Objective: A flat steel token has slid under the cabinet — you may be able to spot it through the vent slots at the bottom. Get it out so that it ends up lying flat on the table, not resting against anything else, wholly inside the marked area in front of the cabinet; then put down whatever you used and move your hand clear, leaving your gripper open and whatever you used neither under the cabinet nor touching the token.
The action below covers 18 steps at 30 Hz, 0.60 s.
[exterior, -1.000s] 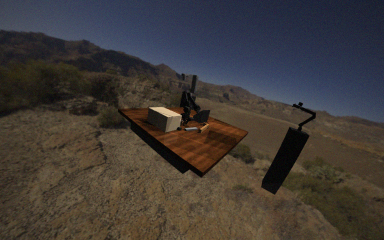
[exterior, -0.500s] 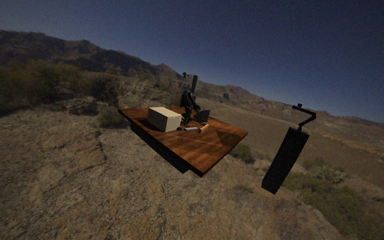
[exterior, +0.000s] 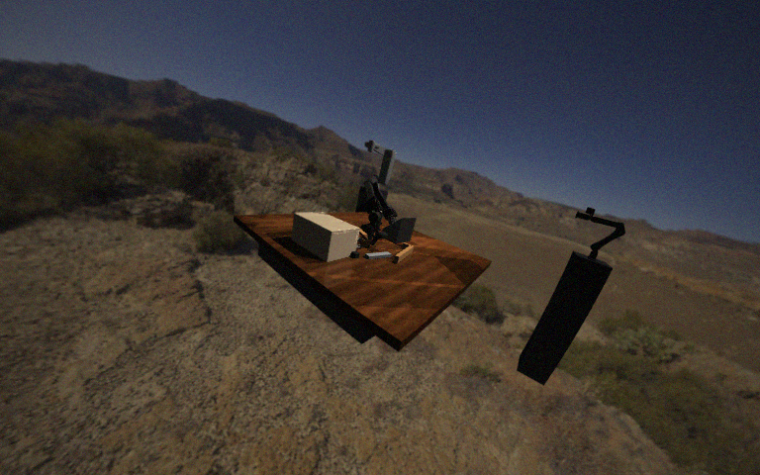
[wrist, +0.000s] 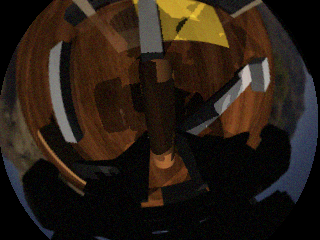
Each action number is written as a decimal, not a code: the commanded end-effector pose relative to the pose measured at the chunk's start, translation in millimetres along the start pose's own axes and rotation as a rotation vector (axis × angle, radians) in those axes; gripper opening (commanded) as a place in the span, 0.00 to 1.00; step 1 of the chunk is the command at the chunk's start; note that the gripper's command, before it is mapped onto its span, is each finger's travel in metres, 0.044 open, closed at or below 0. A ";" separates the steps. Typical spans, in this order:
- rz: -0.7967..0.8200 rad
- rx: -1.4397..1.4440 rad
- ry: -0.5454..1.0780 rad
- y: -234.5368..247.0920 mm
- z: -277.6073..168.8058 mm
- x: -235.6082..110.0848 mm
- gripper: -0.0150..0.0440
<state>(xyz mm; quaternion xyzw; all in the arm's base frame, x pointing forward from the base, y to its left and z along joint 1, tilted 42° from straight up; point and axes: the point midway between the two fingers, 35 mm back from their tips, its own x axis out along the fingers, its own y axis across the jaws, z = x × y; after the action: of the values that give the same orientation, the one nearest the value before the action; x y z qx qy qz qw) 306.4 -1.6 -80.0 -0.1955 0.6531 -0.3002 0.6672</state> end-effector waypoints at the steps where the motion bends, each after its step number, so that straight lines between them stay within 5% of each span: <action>1: -0.002 -0.003 0.005 -0.3 -9.2 0.9 0.25; 18: -0.002 -0.004 0.006 0.9 -30.5 0.9 0.25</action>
<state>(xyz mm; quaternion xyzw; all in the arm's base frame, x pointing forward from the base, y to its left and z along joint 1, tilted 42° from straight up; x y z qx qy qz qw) 284.7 2.3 -82.5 -0.1954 0.6535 -0.3000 0.6669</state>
